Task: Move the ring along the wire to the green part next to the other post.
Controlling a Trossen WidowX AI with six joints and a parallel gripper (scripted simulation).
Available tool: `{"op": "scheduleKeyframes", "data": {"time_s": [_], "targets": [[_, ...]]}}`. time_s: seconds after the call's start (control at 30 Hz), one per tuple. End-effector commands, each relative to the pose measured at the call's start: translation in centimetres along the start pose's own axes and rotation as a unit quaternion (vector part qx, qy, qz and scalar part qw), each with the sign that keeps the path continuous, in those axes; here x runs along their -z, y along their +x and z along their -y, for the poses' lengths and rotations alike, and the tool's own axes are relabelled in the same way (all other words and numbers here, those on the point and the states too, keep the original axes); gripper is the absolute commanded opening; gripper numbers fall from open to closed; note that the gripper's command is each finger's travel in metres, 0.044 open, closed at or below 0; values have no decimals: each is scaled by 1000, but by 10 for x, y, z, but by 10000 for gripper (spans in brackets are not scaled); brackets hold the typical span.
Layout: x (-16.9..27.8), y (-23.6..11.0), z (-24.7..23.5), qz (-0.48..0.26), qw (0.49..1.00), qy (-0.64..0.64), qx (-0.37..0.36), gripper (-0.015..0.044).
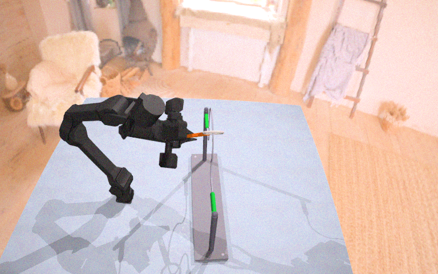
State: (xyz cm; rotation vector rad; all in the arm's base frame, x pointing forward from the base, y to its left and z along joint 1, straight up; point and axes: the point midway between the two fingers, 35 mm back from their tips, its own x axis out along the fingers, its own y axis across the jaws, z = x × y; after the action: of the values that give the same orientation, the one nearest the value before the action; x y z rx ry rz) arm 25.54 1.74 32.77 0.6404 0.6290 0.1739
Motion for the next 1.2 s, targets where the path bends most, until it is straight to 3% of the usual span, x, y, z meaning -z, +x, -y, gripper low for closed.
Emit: {"op": "scheduleKeyframes", "data": {"time_s": [0.0,1.17], "targets": [[0,0,2,5,999,-32,19,-150],[-6,-1,23,36,958,-236,158,-150]]}}
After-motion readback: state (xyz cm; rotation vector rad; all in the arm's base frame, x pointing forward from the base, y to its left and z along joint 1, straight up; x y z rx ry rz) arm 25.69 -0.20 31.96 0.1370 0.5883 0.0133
